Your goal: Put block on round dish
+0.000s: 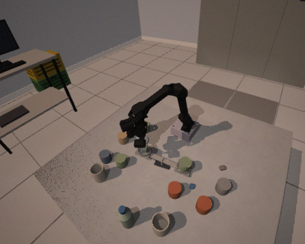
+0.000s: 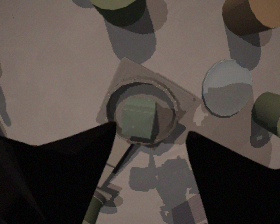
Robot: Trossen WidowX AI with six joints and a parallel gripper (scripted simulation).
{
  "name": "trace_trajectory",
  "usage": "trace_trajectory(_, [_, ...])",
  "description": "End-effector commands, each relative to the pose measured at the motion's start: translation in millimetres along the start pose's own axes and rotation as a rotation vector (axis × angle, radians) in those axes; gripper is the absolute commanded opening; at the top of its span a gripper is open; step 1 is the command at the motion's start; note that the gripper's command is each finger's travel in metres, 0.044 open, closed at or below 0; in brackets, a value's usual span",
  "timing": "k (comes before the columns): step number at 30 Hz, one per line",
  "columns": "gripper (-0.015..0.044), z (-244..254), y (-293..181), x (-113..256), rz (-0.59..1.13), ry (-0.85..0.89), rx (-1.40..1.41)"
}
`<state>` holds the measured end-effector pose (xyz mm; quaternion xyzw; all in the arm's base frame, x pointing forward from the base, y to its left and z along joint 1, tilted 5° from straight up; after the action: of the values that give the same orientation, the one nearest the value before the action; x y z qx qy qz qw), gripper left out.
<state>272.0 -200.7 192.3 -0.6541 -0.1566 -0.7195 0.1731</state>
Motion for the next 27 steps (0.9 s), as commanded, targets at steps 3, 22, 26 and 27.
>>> trace_trajectory(3, [0.0260,12,-4,0,0.013,-0.009,0.001])
trace_trajectory(22, [0.0260,12,-4,-32,0.013,-0.008,0.001])
trace_trajectory(26, [0.0260,12,-4,-39,0.013,-0.008,0.001])
trace_trajectory(27, [0.0260,12,-5,-40,0.013,-0.008,0.001])
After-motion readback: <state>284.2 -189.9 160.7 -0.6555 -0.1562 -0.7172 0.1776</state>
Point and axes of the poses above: the point midway between the two fingers, 35 mm back from their tips, its own x axis back along the fingers, its own z axis across the jaws, y = z × x, the point moved 9 cm from there along x, back along the fingers, and after that the axes turned 3 degrees about x, right-handed, at the moved point
